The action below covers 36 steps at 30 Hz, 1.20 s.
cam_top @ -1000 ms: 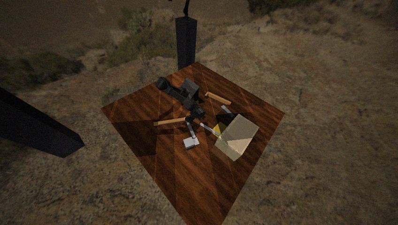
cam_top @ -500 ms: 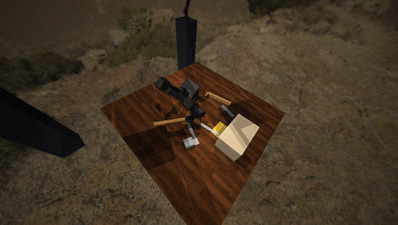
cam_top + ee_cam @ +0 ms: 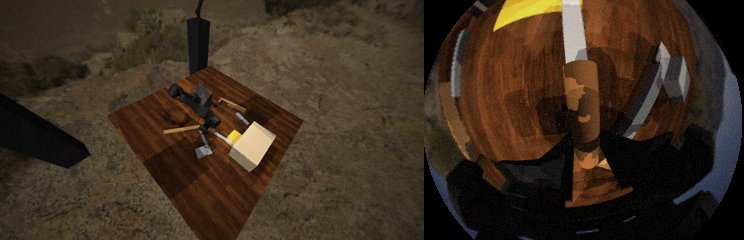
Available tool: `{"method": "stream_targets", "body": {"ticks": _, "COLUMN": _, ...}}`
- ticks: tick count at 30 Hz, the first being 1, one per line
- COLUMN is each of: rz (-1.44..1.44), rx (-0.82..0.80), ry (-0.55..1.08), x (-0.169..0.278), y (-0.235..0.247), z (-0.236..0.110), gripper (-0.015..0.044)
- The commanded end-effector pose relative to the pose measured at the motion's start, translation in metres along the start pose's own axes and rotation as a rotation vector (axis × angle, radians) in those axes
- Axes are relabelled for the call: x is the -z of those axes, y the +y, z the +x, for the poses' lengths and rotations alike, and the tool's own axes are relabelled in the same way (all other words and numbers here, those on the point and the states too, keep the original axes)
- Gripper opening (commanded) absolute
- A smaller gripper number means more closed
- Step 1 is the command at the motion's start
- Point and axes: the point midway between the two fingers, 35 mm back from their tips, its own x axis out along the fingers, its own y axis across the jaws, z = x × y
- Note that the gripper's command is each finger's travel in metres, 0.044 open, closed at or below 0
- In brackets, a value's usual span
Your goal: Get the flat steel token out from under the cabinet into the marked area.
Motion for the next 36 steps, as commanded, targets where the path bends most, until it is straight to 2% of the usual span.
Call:
{"method": "stream_targets", "body": {"ticks": 1, "rz": 0.004, "rx": 0.002, "ry": 0.001, "x": -0.007, "y": -0.001, "z": 0.000, "gripper": 0.0000}}
{"method": "stream_targets", "body": {"ticks": 36, "rz": 0.007, "rx": 0.002, "ry": 0.001, "x": -0.048, "y": -0.002, "z": -0.001, "gripper": 0.0000}}
